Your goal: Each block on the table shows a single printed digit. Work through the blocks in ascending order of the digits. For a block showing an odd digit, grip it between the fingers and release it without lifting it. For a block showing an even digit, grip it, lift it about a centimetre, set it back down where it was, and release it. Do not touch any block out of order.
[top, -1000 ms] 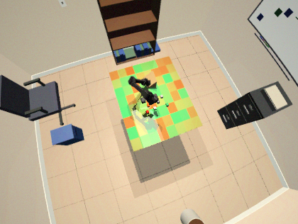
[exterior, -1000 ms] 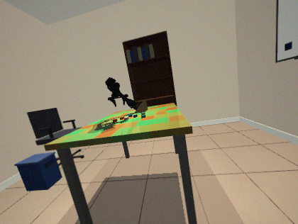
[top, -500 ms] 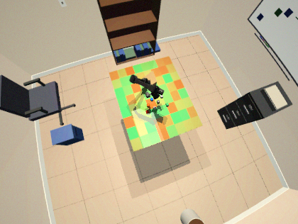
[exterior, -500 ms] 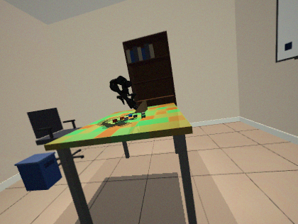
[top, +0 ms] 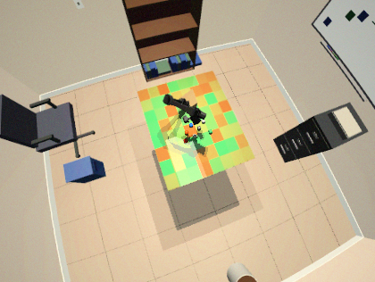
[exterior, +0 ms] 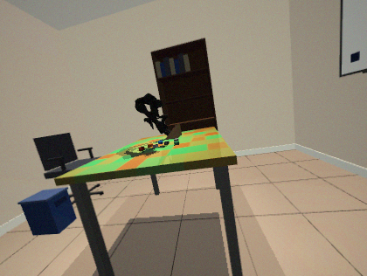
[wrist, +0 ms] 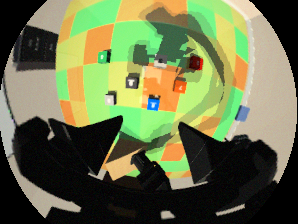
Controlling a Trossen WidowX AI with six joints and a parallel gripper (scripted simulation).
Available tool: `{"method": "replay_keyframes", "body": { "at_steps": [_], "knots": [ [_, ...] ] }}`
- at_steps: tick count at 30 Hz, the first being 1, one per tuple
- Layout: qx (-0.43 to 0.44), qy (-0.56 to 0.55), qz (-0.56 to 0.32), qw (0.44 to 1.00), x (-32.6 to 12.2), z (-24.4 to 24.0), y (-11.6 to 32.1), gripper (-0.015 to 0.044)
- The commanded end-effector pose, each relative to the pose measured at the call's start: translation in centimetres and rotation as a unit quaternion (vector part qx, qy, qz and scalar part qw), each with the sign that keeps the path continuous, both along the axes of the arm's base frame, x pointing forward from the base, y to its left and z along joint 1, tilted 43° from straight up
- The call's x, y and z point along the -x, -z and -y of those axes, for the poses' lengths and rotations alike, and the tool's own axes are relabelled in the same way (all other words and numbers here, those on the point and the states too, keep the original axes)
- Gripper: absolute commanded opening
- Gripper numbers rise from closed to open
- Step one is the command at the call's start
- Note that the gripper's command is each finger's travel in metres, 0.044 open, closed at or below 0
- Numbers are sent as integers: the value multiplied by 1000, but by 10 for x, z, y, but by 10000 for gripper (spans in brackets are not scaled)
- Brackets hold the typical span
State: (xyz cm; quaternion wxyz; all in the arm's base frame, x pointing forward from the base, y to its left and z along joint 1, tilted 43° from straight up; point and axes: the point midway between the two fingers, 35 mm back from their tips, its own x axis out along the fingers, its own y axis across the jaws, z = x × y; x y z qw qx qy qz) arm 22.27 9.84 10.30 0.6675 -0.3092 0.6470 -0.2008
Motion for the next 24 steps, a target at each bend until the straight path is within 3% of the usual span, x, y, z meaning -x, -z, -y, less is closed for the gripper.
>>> {"method": "replay_keyframes", "body": {
  "at_steps": [1, 7, 24],
  "knots": [
    [-2, 3, 1, 1000, -5, -5, 4, 400],
    [-4, 3, 2, 1000, -44, -46, 36, 400],
    [-4, 3, 3, 1000, -45, -47, 37, 400]
  ]
}}
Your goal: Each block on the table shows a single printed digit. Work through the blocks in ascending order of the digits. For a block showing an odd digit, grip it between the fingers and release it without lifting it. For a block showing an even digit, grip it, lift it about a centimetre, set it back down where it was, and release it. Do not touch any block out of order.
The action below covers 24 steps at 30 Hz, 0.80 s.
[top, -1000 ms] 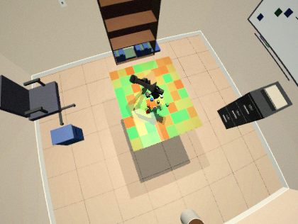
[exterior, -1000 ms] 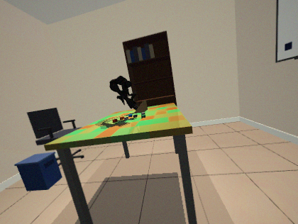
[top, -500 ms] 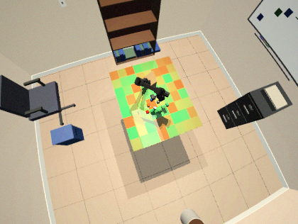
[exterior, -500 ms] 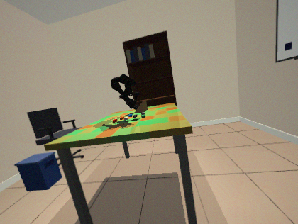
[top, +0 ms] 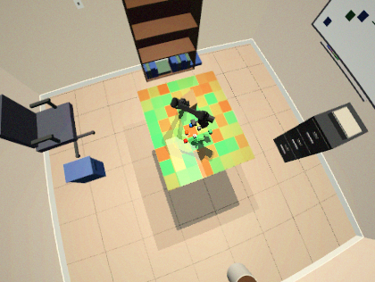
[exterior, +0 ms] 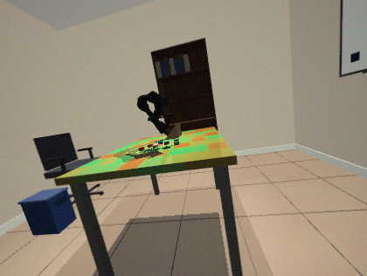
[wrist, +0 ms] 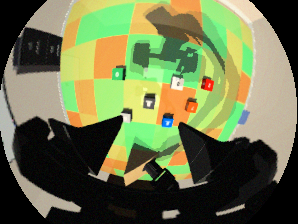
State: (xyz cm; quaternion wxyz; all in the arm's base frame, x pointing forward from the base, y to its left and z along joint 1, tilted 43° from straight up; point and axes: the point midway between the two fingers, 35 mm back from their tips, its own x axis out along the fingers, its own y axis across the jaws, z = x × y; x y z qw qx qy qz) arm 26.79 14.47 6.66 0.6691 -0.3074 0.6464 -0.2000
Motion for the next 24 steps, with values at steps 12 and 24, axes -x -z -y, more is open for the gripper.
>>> {"method": "replay_keyframes", "body": {
  "at_steps": [12, 24],
  "knots": [
    [-4, 3, -1, 1000, 72, -49, 51, 400],
    [-4, 3, -1, 1000, 72, -49, 51, 400]
  ]
}}
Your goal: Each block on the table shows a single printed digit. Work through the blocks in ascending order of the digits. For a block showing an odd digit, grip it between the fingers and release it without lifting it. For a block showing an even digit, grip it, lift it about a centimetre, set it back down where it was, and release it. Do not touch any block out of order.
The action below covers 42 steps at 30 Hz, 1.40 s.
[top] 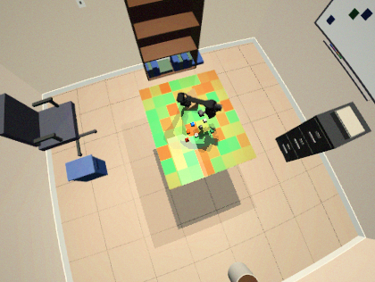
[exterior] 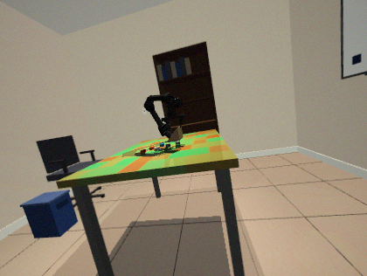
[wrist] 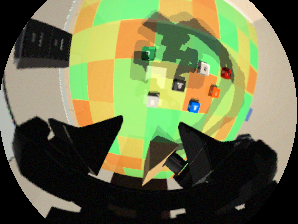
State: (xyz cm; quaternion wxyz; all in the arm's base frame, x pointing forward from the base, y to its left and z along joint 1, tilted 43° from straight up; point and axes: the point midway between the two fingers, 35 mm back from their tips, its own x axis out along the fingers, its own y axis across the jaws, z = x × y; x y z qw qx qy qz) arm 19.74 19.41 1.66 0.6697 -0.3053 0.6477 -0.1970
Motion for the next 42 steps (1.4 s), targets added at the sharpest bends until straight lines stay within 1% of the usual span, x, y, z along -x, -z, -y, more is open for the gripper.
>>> {"method": "replay_keyframes", "body": {
  "at_steps": [1, 10, 12, 20, 25, 27, 42],
  "knots": [
    [0, 4, 0, 1000, 1, 0, 1, 400],
    [0, 4, 0, 1000, 1, 0, 1, 400],
    [-1, 3, 0, 1000, -5, -3, 1, 400],
    [-3, 3, 2, 1000, -74, -35, 10, 400],
    [-3, 3, 4, 1000, -117, -42, 19, 400],
    [-2, 4, 5, 1000, -128, -43, 22, 400],
    [-2, 4, 5, 1000, -129, -43, 23, 400]
  ]
}}
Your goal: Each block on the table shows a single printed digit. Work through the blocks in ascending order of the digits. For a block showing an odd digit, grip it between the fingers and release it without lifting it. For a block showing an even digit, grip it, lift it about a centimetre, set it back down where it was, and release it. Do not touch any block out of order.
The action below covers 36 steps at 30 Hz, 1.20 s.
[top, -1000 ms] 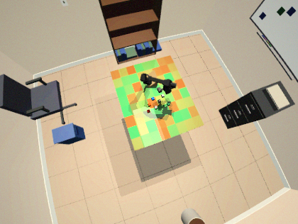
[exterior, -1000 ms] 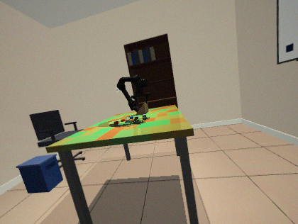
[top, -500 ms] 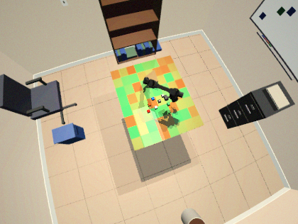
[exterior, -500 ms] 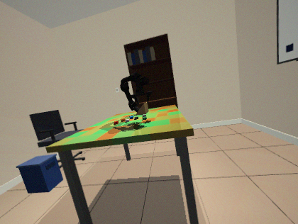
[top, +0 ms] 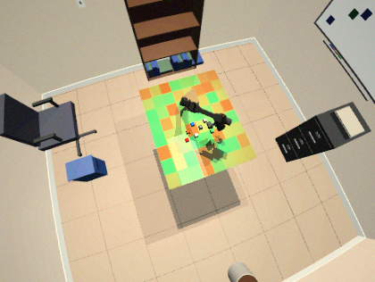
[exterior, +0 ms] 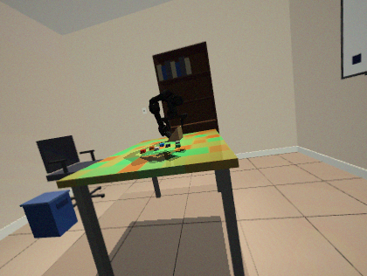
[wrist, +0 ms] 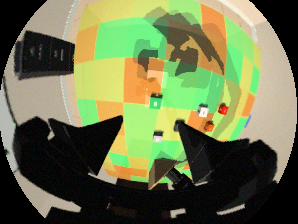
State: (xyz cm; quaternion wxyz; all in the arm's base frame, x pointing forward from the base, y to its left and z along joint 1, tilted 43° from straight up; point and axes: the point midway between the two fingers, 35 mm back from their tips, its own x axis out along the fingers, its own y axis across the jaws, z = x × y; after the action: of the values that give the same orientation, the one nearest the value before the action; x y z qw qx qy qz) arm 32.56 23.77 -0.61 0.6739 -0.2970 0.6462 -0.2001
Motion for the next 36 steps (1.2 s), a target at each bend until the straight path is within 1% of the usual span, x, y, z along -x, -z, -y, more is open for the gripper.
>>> {"method": "replay_keyframes", "body": {
  "at_steps": [1, 5, 7, 12, 16, 18, 36],
  "knots": [
    [2, -3, -1, 1000, -1, 1, 0, 400],
    [2, -3, -1, 1000, -1, 1, 0, 400],
    [2, -1, -2, 1000, -3, 8, -8, 400],
    [-1, 9, -3, 1000, -11, 67, -62, 400],
    [5, 3, -3, 1000, -7, 116, -103, 400],
    [8, -2, -3, 1000, -4, 132, -115, 400],
    [8, -3, -3, 1000, -4, 134, -117, 400]
  ]
}}
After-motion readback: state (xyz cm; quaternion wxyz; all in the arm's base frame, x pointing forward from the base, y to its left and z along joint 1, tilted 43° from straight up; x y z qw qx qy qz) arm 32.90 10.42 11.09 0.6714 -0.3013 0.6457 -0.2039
